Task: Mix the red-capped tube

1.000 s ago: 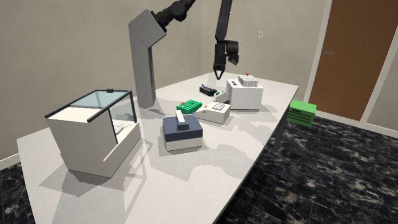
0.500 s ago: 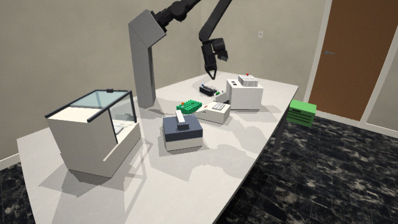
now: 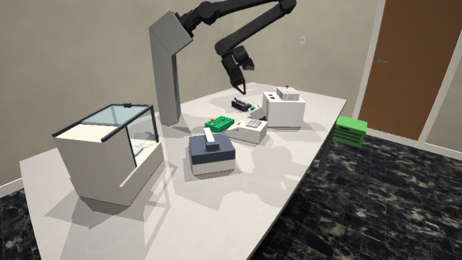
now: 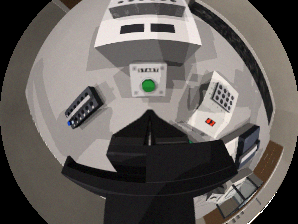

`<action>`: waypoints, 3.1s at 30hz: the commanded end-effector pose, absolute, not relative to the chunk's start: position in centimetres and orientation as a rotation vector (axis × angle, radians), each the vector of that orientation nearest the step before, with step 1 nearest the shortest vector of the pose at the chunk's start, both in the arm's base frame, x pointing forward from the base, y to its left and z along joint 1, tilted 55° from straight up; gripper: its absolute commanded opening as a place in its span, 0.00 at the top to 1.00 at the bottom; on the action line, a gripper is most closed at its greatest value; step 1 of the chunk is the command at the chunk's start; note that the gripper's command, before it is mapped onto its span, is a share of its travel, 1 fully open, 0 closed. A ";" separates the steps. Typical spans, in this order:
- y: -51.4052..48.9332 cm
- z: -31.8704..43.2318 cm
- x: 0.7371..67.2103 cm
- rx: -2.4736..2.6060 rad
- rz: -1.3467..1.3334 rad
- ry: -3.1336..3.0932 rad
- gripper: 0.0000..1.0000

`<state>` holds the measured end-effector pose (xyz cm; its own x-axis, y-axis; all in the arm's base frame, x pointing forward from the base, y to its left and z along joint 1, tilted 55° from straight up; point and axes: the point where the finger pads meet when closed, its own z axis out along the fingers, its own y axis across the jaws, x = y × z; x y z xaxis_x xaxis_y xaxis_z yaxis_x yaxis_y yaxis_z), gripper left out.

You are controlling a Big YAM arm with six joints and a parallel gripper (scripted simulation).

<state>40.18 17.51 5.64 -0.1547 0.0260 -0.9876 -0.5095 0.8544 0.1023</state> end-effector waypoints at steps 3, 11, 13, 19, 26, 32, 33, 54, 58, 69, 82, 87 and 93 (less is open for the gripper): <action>16.9 5.3 38.2 -0.383 0.486 1.672 1.00; 16.9 5.9 37.9 -0.384 0.488 1.653 1.00; 17.0 6.0 37.9 -0.384 0.489 1.650 1.00; 17.0 5.5 37.8 -0.386 0.489 1.663 1.00; 18.0 5.8 39.8 -0.386 0.493 1.638 1.00; 18.5 5.3 40.6 -0.385 0.495 1.648 1.00; 18.5 5.3 40.6 -0.385 0.495 1.648 1.00; 20.1 5.2 43.2 -0.382 0.498 1.647 1.00; 20.5 5.1 43.7 -0.382 0.499 1.646 1.00; 21.3 5.5 45.1 -0.381 0.498 1.635 1.00; 20.6 5.1 44.8 -0.379 0.486 1.645 1.00; 20.6 5.1 44.8 -0.379 0.486 1.645 1.00; 20.6 5.1 44.8 -0.379 0.486 1.645 1.00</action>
